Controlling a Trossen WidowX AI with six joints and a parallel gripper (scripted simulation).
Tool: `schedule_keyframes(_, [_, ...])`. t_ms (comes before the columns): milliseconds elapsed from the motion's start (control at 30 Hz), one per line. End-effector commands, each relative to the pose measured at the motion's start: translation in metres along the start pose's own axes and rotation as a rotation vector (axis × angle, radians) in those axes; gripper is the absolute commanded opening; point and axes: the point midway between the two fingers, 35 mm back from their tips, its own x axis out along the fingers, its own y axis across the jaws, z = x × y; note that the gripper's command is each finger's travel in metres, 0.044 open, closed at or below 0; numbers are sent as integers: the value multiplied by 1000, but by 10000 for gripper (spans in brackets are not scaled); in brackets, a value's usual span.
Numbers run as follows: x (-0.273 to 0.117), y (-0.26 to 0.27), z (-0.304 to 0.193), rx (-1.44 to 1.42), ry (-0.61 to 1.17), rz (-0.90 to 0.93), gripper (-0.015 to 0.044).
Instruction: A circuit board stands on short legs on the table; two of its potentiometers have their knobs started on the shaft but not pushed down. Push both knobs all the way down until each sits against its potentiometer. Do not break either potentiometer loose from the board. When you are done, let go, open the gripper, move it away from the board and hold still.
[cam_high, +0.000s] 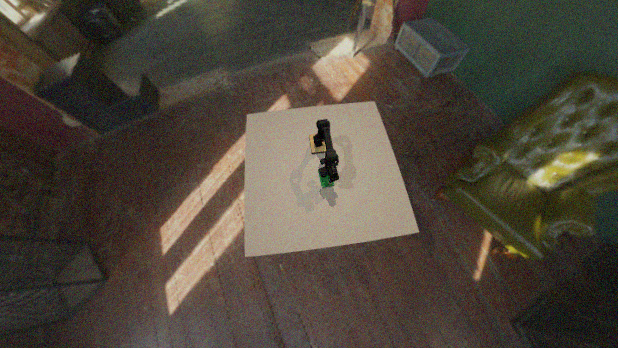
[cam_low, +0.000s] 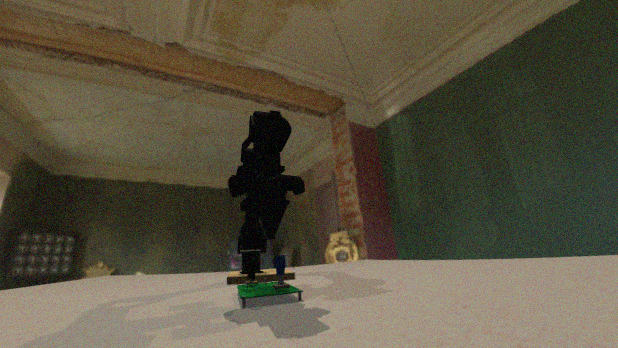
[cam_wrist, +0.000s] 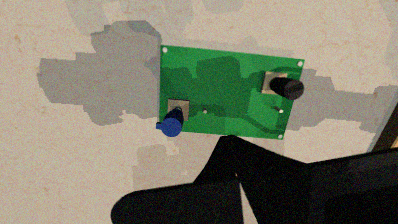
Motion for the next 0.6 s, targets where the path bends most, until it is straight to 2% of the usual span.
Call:
schedule_keyframes(0, [-2, 6, 1, 165, -5, -2, 0])
schedule_keyframes(567, [-8, 24, 2, 753, -13, -10, 0])
